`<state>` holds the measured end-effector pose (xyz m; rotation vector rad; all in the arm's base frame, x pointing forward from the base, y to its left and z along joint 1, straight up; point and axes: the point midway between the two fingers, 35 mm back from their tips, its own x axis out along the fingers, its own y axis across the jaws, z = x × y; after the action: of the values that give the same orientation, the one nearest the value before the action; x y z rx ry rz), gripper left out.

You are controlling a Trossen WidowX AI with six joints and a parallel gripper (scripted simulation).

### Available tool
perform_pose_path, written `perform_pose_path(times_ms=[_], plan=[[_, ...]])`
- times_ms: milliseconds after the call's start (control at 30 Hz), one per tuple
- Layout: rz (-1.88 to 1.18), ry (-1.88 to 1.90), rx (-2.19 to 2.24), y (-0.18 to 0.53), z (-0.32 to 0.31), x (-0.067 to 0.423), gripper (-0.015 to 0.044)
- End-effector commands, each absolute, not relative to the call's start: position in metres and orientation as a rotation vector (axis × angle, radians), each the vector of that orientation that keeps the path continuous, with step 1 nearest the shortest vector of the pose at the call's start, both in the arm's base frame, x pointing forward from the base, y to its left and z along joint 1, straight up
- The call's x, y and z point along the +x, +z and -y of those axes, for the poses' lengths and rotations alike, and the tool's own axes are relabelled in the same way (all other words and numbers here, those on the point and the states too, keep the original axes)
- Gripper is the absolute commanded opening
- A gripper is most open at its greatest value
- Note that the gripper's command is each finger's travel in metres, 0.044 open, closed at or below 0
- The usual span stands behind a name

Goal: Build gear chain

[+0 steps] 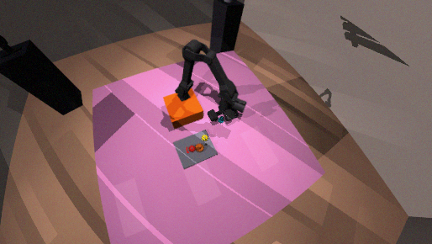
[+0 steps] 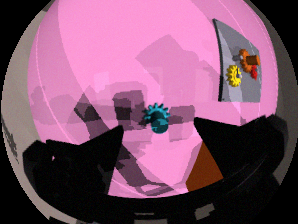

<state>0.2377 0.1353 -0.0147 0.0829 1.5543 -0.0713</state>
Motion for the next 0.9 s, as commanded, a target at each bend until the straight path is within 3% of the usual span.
perform_pose_path(times_ms=[0, 200, 667, 867], plan=[[-1.558, -0.074, 0.087, -0.0218, -0.1351, 0.2367, 0.044], [-1.558, -0.074, 0.087, -0.024, -0.135, 0.2367, 0.044], [-1.558, -0.074, 0.087, -0.024, -0.135, 0.2367, 0.0072], [-1.558, -0.074, 0.087, -0.024, -0.135, 0.2367, 0.0033]])
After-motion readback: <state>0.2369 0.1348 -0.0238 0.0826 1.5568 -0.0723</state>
